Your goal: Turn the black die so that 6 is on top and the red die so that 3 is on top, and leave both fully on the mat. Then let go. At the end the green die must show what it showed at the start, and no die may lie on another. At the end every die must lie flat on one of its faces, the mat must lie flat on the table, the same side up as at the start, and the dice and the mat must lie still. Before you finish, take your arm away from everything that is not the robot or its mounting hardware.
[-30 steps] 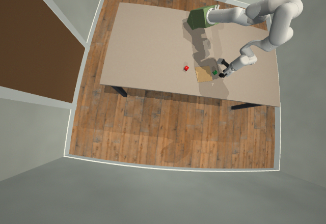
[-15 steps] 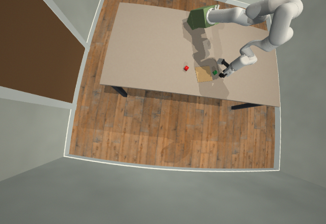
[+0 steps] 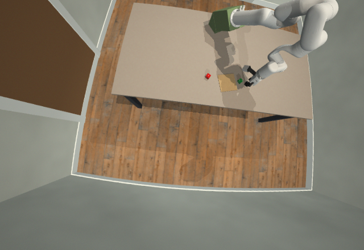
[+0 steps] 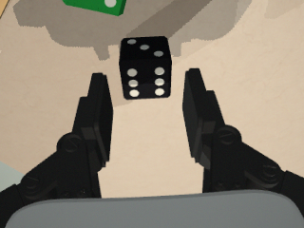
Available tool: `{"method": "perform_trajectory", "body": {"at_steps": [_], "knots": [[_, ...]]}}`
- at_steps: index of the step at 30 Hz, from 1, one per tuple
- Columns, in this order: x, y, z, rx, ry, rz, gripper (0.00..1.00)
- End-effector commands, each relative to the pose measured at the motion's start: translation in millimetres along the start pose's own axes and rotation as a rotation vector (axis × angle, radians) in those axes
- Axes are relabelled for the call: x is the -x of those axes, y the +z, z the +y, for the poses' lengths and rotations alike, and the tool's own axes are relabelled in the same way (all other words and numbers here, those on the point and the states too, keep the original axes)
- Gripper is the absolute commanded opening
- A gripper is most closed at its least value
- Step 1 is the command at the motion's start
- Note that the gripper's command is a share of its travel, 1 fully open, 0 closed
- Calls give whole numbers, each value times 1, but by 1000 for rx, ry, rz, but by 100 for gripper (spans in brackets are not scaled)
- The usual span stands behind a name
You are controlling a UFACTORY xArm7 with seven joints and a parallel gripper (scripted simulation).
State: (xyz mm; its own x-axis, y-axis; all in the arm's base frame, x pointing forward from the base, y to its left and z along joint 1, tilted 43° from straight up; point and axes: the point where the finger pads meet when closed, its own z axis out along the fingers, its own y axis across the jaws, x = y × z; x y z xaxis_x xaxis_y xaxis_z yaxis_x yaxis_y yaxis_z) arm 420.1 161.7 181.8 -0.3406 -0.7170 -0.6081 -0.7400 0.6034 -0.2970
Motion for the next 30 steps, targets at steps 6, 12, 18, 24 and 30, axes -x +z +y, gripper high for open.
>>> {"method": "perform_trajectory", "body": {"at_steps": [6, 12, 18, 24, 30], "knots": [[1, 0, -1, -2, 0, -1, 47], [1, 0, -1, -2, 0, -1, 47], [1, 2, -1, -2, 0, -1, 47], [1, 7, -1, -2, 0, -1, 47], [1, 19, -1, -2, 0, -1, 47]]}}
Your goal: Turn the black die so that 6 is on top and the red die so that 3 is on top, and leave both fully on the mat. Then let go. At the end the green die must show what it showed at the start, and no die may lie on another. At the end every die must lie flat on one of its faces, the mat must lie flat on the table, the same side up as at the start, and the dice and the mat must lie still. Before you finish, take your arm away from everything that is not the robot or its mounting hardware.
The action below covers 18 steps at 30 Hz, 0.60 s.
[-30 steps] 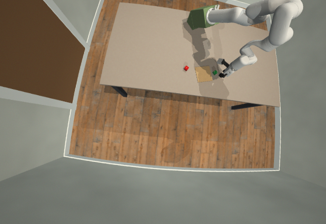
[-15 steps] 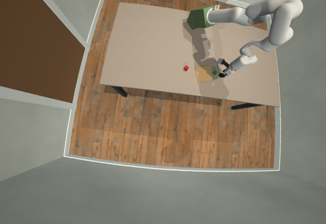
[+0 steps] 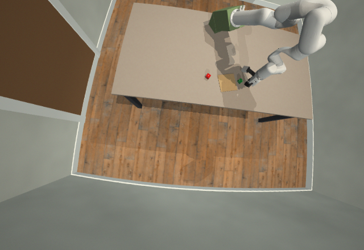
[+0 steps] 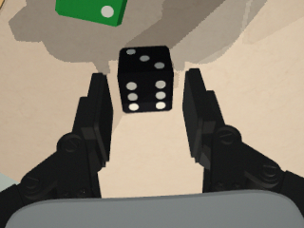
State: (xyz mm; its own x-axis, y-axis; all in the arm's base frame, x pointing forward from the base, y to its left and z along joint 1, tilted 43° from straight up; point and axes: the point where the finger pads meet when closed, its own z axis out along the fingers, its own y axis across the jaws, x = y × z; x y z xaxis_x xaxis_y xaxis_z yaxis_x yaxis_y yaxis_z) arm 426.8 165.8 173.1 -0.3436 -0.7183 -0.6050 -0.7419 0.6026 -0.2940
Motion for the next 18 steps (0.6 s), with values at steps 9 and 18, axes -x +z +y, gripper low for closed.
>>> {"method": "perform_trajectory", "body": {"at_steps": [9, 18], "knots": [[1, 19, -1, -5, -1, -6, 47], [1, 22, -1, -5, -1, -6, 47]]}}
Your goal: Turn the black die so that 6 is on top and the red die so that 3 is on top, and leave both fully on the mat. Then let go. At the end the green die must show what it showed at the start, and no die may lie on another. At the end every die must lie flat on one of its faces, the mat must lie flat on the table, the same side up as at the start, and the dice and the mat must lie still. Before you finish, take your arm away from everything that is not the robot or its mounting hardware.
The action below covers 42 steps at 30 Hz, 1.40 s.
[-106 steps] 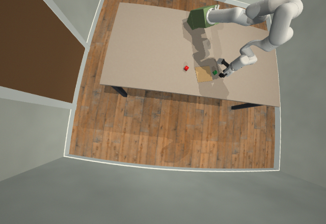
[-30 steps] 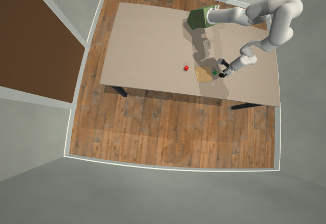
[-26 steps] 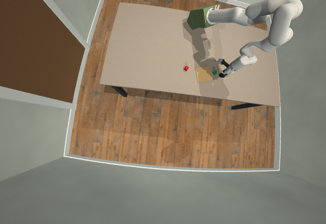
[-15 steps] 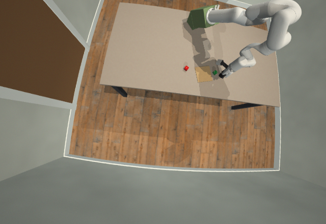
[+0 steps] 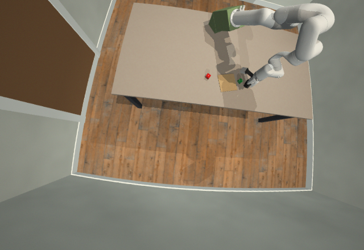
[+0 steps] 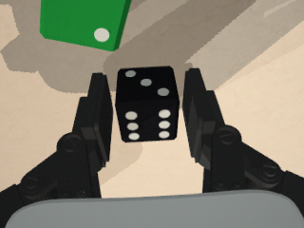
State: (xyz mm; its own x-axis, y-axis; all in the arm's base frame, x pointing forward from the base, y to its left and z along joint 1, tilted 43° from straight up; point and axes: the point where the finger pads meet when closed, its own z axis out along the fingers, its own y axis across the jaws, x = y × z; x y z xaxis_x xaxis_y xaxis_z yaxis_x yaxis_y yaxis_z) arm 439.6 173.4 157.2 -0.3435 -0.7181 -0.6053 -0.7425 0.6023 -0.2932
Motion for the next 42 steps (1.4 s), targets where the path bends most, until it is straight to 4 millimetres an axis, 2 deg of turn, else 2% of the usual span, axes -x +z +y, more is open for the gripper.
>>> {"method": "perform_trajectory", "body": {"at_steps": [1, 32, 33, 42], "knots": [[1, 0, -1, -6, -1, -5, 47], [1, 0, -1, -6, -1, -5, 47], [1, 0, -1, -6, -1, -5, 27], [1, 0, -1, -6, -1, -5, 27]]}}
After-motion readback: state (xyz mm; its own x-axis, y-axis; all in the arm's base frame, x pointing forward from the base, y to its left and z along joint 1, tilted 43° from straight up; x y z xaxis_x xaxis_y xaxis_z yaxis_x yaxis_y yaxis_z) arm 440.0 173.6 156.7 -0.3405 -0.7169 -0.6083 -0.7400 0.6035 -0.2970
